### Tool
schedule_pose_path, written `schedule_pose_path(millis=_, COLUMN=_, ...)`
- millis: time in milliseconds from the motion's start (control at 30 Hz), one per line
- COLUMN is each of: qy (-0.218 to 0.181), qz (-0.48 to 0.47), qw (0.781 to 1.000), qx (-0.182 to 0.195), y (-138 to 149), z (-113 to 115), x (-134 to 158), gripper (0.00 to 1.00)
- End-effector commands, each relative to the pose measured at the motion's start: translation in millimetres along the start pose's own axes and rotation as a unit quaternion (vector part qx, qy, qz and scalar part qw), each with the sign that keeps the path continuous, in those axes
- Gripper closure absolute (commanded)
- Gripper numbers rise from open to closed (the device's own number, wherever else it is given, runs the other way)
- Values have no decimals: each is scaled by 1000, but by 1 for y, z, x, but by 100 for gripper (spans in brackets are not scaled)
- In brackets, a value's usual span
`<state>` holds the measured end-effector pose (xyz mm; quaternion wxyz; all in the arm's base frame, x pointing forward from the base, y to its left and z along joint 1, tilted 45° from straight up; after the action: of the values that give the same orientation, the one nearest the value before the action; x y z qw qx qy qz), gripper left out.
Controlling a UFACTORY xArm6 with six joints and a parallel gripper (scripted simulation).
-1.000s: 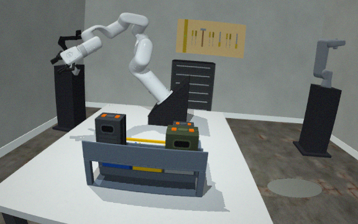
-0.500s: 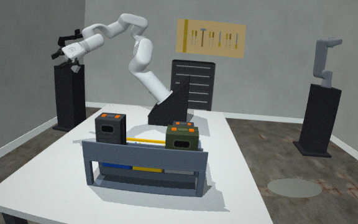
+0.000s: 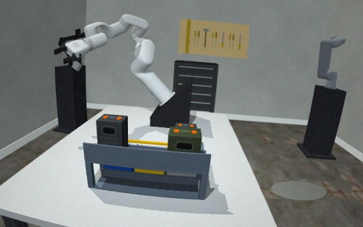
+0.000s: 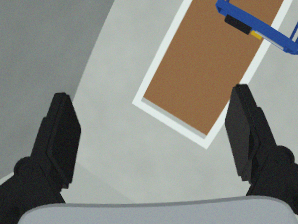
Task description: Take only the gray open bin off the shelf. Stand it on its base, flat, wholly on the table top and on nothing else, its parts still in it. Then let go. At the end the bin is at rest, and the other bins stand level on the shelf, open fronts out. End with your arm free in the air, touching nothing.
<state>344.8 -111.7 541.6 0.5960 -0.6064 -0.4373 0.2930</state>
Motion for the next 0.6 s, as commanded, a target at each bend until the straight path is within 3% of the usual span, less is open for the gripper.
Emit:
schedule_pose_path(millis=0, qy=-17, qz=-2, qw=1000, qx=-2, y=0, z=0, x=7, gripper=0)
schedule_pose_path(millis=233, qy=-17, qz=-2, qw=1000, qx=-2, y=0, z=0, x=7, gripper=0)
schedule_pose_path(millis=400, qy=-17, qz=-2, qw=1000, qx=-2, y=7, z=6, x=49, gripper=0)
schedule_pose_path(millis=567, qy=-17, qz=-2, qw=1000, qx=-2, y=7, z=6, x=49, gripper=0)
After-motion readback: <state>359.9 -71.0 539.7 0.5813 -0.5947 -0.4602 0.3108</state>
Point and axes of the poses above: the point where the finger pads meet when closed, its own z axis back along the fingers, its own y axis across the jaws, x = y × z, the point moved 3 cm from there along z, back along the fingers, and after that the axes turned 13 degrees about z, right-handed, at the moved point
